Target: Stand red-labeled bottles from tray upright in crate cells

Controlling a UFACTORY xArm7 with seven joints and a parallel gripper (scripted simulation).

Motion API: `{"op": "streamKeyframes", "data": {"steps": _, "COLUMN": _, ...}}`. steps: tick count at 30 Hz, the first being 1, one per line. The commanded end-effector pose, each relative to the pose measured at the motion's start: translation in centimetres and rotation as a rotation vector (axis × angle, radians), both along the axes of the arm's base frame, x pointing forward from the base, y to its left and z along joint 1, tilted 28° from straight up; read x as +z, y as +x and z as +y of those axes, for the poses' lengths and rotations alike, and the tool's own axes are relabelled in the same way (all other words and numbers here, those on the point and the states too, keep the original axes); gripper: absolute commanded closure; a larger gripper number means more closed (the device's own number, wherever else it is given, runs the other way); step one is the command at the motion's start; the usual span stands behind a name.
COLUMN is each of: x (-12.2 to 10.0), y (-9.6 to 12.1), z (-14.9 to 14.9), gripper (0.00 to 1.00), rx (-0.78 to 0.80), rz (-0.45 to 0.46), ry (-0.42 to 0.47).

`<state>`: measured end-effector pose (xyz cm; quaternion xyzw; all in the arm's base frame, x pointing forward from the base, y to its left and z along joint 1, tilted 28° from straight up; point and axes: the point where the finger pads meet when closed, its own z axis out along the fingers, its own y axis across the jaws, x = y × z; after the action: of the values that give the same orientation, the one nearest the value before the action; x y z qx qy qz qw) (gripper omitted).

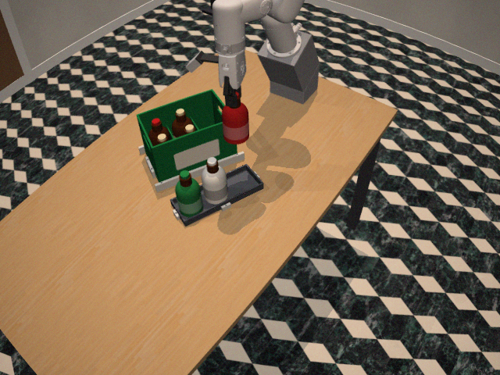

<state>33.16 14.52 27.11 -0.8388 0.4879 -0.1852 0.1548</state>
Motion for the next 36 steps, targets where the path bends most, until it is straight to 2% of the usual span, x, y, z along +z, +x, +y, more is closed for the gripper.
{"op": "streamKeyframes", "data": {"steps": 1, "x": 0.0, "y": -0.1, "z": -0.6, "gripper": 1.0, "rx": 0.001, "rz": -0.004, "ry": 0.001}}
{"op": "streamKeyframes", "data": {"steps": 36, "x": -1.4, "y": -1.8, "z": -6.6, "gripper": 1.0, "rx": 0.001, "rz": -0.004, "ry": 0.001}}
